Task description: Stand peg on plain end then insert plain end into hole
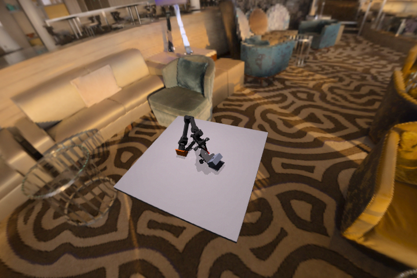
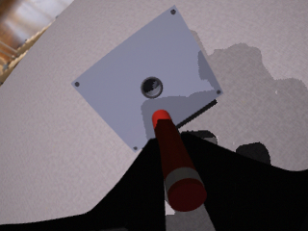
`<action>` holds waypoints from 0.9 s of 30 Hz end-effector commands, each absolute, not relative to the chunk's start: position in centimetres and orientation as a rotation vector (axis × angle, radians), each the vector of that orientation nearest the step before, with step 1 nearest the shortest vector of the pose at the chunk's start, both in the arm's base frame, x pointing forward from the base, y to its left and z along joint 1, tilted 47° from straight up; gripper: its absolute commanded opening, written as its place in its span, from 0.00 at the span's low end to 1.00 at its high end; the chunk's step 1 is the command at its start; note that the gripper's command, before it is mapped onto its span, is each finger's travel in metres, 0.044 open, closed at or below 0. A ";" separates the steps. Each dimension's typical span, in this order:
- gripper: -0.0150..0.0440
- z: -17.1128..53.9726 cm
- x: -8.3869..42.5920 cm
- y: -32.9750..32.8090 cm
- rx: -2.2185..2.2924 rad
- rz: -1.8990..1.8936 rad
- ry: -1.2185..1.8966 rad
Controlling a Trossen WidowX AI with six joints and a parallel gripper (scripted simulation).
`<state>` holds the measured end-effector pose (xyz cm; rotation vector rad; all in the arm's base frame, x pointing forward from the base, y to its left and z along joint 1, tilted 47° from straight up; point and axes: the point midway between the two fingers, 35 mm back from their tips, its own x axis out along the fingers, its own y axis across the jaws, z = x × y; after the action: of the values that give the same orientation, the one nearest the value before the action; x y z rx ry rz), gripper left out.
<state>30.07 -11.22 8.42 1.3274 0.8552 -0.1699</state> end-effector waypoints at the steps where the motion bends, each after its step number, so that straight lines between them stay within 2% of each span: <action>1: 0.25 7.9 30.3 -11.1 1.338 -0.180 0.852; 27: 0.25 6.5 32.2 -10.9 1.356 -0.187 0.796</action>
<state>32.17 -11.02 6.86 1.3519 0.7970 -0.1822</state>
